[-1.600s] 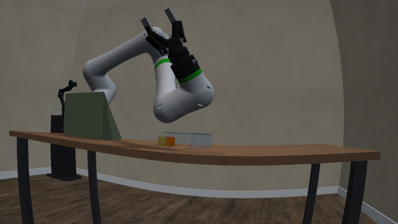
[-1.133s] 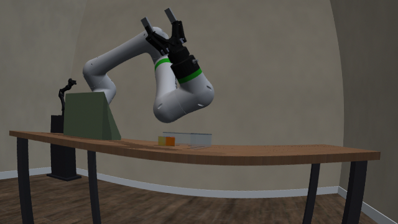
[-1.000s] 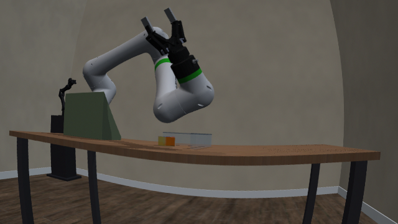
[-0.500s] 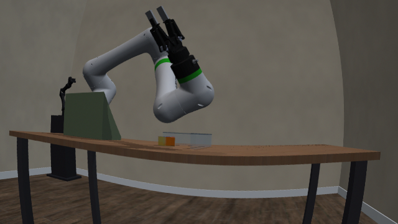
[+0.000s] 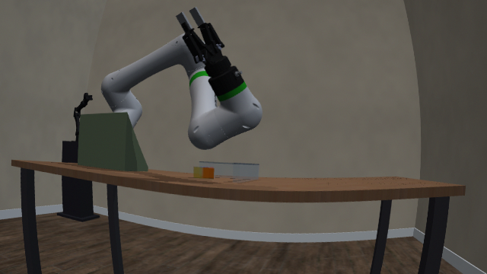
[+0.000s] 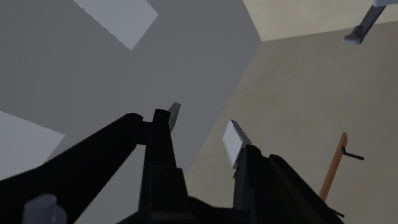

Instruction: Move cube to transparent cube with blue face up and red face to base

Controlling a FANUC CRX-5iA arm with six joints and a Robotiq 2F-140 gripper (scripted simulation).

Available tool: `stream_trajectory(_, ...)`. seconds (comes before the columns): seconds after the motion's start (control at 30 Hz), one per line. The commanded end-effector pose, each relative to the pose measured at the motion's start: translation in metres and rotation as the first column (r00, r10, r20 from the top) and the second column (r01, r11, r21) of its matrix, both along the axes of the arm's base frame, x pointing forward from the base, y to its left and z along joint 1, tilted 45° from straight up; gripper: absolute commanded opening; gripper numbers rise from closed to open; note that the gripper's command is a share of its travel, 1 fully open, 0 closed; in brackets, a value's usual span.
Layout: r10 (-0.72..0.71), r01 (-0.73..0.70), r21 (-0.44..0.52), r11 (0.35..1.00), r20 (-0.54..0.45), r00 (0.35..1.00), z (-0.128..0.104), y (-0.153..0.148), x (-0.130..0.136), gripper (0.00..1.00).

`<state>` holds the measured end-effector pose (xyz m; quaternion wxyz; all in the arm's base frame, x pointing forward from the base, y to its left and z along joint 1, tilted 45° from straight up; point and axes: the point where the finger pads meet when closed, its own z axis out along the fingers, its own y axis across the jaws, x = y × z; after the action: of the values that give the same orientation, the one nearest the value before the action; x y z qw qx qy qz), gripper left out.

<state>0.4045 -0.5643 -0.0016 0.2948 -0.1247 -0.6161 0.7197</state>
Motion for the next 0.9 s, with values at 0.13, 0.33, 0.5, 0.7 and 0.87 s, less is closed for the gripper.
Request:
stream_trajectory(0.13, -0.019, 0.019, -0.008, 1.0, 0.042, 0.999, 0.0, 0.0, -0.009, 0.41)
stream_trajectory(0.33, -0.059, 0.063, -0.024, 0.998, 0.131, 0.99, 0.0, 0.001, -0.027, 0.41)
stream_trajectory(0.5, -0.107, 0.12, -0.043, 0.992, 0.236, 0.966, -0.002, 0.004, -0.048, 0.41)
stream_trajectory(0.7, -0.152, 0.182, -0.06, 0.981, 0.339, 0.928, -0.005, 0.009, -0.069, 0.41)
stream_trajectory(0.87, -0.212, 0.284, -0.079, 0.956, 0.484, 0.849, -0.011, 0.02, -0.098, 0.41)
